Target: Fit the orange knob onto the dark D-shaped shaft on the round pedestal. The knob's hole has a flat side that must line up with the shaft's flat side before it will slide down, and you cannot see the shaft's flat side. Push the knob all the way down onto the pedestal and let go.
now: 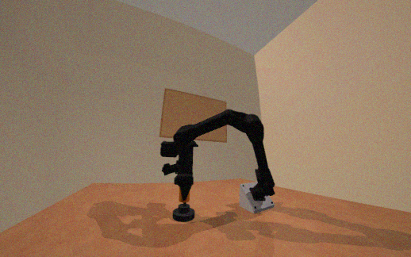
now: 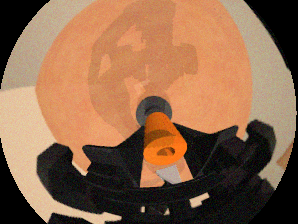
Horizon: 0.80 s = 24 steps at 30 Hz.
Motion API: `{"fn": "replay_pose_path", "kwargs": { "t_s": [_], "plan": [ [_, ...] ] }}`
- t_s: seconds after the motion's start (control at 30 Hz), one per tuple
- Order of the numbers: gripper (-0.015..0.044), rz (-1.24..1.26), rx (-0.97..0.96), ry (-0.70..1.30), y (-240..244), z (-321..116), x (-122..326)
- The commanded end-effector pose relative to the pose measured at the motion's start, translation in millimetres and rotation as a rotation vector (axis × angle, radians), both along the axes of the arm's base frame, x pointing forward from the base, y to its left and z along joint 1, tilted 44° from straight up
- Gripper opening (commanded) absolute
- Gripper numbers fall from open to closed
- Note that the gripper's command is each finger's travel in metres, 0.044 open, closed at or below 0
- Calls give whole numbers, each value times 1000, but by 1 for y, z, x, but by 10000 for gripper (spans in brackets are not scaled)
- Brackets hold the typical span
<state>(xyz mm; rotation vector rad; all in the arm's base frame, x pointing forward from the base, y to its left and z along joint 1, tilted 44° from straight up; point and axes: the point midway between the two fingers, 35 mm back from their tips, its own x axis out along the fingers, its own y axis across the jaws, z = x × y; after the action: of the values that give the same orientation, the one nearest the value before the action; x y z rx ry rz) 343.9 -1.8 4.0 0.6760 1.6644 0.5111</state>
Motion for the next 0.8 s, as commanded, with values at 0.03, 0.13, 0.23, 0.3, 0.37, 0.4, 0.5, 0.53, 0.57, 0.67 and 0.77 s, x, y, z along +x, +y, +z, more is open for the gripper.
{"fn": "replay_pose_path", "kwargs": {
  "t_s": [0.03,0.13,0.23,0.3,0.37,0.4,0.5,0.53,0.57,0.67,0.77],
  "plan": [
    [0,-7,-2,0,-1,4,2],
    [0,-7,-2,0,-1,5,2],
    [0,-7,-2,0,1,2,2],
    [0,-7,-2,0,1,1,2],
    [0,-7,-2,0,2,1,2],
    [0,-7,-2,0,2,0,1],
    [0,-7,-2,0,1,0,1],
    [0,-7,-2,0,1,-1,0],
    [0,-7,-2,0,1,-1,0],
    [0,-7,-2,0,1,-1,0],
    [0,-7,-2,0,1,-1,0]
  ]
}}
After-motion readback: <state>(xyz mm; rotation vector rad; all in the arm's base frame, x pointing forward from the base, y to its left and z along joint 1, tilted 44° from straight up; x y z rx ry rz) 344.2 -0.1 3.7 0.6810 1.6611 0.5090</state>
